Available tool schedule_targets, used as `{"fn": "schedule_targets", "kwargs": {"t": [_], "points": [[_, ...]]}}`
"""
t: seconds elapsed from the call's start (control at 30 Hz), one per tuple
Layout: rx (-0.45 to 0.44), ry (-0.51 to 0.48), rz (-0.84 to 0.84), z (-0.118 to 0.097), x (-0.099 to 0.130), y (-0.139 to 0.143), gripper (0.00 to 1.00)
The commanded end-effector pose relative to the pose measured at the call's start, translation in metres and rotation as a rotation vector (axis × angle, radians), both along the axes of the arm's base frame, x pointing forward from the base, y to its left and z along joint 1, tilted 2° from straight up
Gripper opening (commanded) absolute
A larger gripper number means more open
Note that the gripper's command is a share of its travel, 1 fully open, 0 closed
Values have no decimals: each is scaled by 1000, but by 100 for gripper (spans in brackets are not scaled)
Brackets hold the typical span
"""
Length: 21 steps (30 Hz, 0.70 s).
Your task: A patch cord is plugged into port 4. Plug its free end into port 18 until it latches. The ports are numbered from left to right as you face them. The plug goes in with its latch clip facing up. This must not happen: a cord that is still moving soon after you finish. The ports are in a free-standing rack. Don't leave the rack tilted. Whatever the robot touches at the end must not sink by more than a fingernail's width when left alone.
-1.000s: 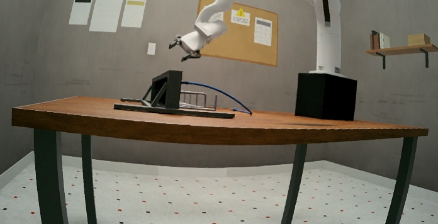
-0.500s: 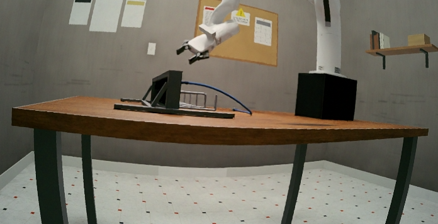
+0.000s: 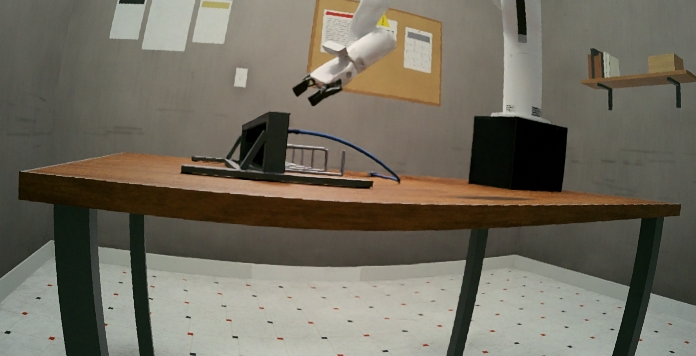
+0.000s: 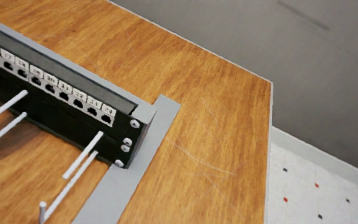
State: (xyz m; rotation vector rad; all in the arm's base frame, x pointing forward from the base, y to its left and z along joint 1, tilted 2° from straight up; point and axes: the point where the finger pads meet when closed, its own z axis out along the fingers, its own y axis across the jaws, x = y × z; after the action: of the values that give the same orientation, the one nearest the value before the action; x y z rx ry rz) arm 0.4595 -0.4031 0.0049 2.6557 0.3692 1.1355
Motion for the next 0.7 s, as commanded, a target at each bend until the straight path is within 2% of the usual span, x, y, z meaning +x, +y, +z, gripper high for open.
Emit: {"fn": "schedule_targets", "kwargs": {"t": [0.0, 0.13, 0.17, 0.67], "points": [[63, 31, -151, -6, -8, 13, 100], [87, 42, -199, -8, -12, 18, 100], [127, 59, -277, -12, -17, 25, 100], [305, 138, -632, -31, -42, 60, 100]]}}
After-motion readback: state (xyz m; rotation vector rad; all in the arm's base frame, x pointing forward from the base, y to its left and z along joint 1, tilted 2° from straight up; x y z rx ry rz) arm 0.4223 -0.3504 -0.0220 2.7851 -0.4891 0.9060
